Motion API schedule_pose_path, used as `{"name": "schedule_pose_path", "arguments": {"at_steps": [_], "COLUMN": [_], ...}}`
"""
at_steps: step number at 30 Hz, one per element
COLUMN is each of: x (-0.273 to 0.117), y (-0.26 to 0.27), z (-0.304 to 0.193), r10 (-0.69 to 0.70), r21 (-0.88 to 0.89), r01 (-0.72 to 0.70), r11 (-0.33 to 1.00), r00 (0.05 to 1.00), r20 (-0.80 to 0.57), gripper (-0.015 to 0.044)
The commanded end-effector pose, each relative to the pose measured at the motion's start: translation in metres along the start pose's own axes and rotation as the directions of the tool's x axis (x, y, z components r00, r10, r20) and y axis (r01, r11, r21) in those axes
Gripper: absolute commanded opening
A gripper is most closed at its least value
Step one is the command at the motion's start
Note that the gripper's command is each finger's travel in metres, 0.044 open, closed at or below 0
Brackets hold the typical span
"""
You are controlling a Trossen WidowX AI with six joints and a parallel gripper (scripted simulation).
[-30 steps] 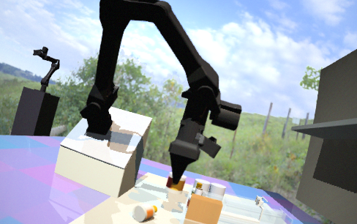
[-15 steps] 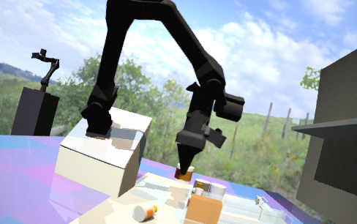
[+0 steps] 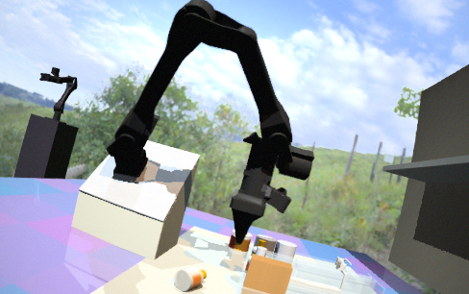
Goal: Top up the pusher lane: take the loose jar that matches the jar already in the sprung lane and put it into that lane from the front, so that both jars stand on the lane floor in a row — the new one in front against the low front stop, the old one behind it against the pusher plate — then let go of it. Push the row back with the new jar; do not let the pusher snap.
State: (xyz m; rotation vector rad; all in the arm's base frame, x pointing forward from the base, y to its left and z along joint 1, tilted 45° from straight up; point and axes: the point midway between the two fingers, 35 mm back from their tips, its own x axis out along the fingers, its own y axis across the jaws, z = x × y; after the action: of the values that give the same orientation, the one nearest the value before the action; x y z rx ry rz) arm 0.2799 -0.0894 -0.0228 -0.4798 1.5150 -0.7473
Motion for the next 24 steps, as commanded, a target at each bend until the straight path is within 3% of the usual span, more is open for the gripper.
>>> {"name": "schedule_pose_path", "arguments": {"at_steps": [1, 7, 24], "x": [0.007, 0.024, 0.025], "y": [0.003, 0.002, 0.002], "z": [0.000, 0.000, 0.005], "r10": [0.004, 0.002, 0.002], "r21": [0.003, 0.003, 0.003], "r01": [-0.004, -0.002, -0.002], "r11": [1.000, 1.000, 1.000], "r00": [1.000, 1.000, 1.000], "r20": [-0.001, -0.001, -0.001], "gripper": [0.0000, 0.0000, 0.0000]}}
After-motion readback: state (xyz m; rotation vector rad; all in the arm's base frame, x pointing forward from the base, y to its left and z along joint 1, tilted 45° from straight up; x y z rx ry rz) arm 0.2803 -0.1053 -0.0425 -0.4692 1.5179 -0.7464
